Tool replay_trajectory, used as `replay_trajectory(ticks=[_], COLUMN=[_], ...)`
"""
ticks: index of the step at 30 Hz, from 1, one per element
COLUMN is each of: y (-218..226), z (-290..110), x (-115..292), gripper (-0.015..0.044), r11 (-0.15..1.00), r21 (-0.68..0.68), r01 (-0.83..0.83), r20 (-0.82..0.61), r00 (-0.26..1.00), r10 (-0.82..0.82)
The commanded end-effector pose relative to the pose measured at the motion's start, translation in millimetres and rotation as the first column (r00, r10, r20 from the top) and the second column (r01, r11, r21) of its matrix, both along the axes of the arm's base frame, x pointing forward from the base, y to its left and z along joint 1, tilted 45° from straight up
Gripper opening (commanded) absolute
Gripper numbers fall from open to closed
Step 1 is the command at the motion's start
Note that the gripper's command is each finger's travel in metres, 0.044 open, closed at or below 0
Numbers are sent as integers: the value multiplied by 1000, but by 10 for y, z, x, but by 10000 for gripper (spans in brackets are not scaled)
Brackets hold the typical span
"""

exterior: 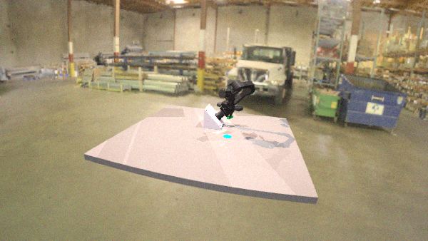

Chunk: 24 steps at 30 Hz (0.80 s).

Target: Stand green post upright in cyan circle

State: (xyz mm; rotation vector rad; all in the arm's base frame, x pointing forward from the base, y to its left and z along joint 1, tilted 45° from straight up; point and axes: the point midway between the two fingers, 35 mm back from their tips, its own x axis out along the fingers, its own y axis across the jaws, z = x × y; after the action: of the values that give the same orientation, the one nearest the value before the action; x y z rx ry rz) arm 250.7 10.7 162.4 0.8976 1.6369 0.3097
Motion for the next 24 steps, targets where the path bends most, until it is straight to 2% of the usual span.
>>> replay_trajectory(ticks=[1,24], y=[23,96], z=[8,-105], x=[-30,-146], gripper=[23,23], r11=[1000,986], r21=[-18,-165], r01=[-4,-37], r20=[3,11], r00=[1000,999], r10=[4,40])
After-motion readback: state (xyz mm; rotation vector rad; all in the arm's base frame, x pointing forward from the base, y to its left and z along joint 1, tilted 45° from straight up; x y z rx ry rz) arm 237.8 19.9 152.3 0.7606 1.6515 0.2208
